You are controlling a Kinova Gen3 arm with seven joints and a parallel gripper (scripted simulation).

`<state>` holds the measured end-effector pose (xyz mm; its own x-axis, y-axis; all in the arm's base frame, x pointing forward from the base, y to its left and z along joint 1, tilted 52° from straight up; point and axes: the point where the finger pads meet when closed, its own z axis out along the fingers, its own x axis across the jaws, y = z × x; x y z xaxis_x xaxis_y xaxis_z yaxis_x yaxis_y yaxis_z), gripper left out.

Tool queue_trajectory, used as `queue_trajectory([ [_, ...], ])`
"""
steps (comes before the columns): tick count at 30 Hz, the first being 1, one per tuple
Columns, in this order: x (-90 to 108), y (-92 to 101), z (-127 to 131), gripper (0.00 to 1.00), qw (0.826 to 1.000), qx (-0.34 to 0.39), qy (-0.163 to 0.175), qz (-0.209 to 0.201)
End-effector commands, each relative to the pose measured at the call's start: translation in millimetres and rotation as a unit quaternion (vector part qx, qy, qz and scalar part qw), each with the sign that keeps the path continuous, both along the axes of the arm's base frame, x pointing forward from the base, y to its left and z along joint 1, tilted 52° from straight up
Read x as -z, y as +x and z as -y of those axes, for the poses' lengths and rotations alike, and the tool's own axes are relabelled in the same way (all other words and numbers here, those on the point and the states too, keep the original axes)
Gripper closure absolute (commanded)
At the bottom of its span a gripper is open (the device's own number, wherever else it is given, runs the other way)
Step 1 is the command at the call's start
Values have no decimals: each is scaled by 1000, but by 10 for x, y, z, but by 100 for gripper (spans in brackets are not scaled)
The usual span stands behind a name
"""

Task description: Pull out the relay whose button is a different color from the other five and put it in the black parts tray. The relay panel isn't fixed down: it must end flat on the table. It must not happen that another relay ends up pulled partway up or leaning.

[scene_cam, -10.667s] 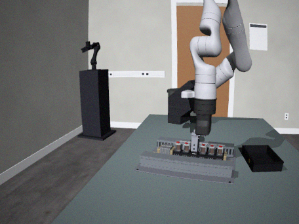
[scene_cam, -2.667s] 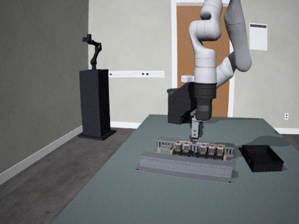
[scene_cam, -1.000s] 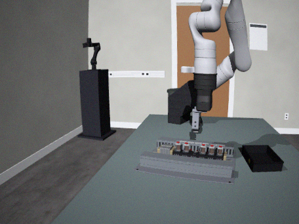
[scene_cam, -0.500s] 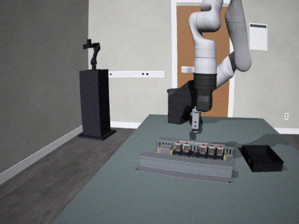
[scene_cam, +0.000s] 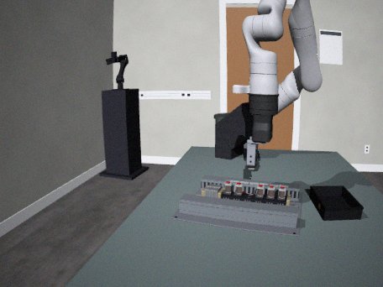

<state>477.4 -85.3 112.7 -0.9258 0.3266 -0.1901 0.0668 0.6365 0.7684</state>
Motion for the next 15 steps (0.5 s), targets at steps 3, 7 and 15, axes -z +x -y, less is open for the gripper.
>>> queue_trajectory([
  [3, -26, -2, -13, 100, 1000, 1, 0, 0],
  [7, -80, -11, -65, 100, 1000, 1, 0, 0],
  [15, -276, -42, -255, 100, 1000, 1, 0, 0],
])
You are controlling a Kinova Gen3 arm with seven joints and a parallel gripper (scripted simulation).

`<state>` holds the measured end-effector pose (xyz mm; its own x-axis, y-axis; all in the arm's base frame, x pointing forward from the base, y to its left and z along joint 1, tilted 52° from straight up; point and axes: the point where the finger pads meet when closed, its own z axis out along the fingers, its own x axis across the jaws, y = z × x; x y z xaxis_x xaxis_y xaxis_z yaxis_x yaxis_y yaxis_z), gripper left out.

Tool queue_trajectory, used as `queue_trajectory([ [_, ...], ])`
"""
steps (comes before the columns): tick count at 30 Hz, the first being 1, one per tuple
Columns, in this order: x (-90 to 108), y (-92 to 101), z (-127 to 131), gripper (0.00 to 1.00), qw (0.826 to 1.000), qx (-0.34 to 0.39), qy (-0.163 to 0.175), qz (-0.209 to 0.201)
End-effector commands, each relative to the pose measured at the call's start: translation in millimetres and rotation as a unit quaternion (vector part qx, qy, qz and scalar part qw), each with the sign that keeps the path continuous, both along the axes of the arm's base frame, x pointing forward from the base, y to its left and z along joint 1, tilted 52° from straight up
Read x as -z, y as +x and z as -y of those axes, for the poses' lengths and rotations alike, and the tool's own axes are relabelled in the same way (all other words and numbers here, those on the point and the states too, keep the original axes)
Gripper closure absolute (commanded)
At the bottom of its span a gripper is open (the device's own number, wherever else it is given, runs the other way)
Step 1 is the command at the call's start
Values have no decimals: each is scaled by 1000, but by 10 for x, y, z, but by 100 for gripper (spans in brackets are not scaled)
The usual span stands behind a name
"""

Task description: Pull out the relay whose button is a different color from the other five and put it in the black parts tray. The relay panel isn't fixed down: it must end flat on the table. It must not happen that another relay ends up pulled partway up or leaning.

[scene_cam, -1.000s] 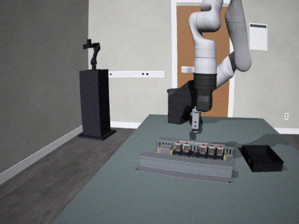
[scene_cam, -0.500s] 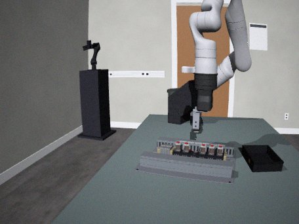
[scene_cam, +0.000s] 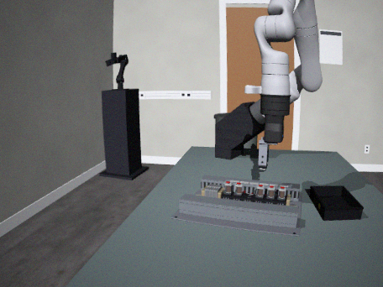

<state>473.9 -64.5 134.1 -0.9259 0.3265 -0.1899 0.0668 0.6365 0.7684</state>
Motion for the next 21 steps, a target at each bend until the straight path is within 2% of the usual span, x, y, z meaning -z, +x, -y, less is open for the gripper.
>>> queue_trajectory([
  [1, -62, -7, -47, 100, 1000, 1, 0, 0],
  [6, -201, -29, -180, 100, 1000, 1, 0, 0],
  [17, -666, -103, -627, 100, 1000, 1, 0, 0],
  [19, -666, -103, -627, 100, 1000, 1, 0, 0],
  [21, -754, -117, -712, 100, 1000, 1, 0, 0],
])
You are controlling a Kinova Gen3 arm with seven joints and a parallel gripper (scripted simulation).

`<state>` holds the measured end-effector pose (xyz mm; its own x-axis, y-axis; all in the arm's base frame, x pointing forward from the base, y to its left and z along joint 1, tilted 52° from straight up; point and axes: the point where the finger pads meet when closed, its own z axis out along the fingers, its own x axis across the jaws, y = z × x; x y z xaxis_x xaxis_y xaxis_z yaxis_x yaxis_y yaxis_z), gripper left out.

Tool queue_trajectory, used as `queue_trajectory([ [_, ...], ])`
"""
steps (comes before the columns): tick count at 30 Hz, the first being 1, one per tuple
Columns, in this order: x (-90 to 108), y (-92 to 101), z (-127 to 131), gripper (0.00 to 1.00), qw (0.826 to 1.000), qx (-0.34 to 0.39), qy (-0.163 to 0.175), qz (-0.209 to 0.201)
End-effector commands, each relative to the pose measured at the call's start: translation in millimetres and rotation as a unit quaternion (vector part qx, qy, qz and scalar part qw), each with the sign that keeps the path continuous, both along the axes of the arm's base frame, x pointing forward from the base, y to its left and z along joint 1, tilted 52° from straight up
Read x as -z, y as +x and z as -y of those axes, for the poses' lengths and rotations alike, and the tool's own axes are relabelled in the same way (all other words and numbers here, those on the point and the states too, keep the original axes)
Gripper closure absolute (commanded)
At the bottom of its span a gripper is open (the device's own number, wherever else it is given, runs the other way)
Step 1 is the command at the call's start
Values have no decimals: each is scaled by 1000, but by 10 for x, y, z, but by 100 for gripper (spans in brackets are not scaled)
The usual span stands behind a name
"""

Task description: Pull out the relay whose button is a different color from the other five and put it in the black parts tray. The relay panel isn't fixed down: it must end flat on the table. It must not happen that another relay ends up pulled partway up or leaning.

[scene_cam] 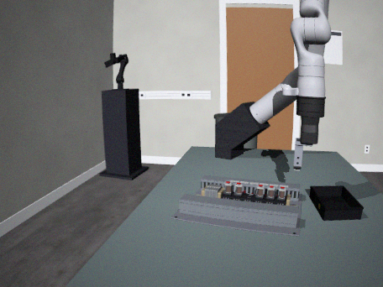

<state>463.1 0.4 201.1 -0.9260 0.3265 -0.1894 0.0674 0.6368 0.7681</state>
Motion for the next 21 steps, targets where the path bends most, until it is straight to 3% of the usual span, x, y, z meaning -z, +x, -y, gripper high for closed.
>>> queue_trajectory([
  [1, -129, -16, -105, 100, 1000, 1, 0, 1],
  [13, -593, -89, -551, 100, 1000, 1, 0, 1],
  [21, -751, -114, -703, 100, 1000, 1, 0, 1],
])
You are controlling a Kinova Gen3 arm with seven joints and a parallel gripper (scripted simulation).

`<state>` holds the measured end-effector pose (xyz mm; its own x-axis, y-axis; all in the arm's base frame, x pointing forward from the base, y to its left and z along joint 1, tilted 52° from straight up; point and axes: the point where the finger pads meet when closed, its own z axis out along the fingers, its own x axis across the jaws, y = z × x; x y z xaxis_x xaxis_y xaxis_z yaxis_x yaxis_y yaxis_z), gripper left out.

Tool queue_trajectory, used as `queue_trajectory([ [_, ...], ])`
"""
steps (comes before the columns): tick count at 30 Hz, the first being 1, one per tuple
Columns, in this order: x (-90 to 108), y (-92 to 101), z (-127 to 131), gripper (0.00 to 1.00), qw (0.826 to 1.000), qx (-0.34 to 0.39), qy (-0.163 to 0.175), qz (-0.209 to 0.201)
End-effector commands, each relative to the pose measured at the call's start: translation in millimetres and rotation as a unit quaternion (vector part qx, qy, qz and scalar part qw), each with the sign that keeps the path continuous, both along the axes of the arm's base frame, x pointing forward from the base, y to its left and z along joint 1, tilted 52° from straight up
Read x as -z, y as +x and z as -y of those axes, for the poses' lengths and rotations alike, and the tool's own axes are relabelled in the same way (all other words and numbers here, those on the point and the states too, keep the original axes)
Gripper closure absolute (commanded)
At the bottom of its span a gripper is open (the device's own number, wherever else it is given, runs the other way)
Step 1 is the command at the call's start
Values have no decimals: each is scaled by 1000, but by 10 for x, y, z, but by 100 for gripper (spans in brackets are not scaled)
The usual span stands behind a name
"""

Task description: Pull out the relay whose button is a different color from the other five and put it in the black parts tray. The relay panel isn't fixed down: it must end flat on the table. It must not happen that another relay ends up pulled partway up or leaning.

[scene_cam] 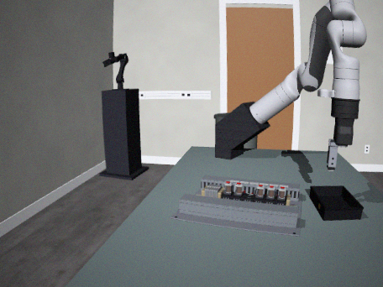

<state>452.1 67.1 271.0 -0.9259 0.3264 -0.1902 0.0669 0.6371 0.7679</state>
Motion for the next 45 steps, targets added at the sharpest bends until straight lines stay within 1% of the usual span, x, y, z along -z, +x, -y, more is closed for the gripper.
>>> queue_trajectory([
  [1, -72, -7, -56, 100, 1000, 1, 0, 0],
  [9, -173, -23, -153, 100, 1000, 1, 0, 0],
  [45, -190, -26, -170, 100, 1000, 1, 0, 0],
])
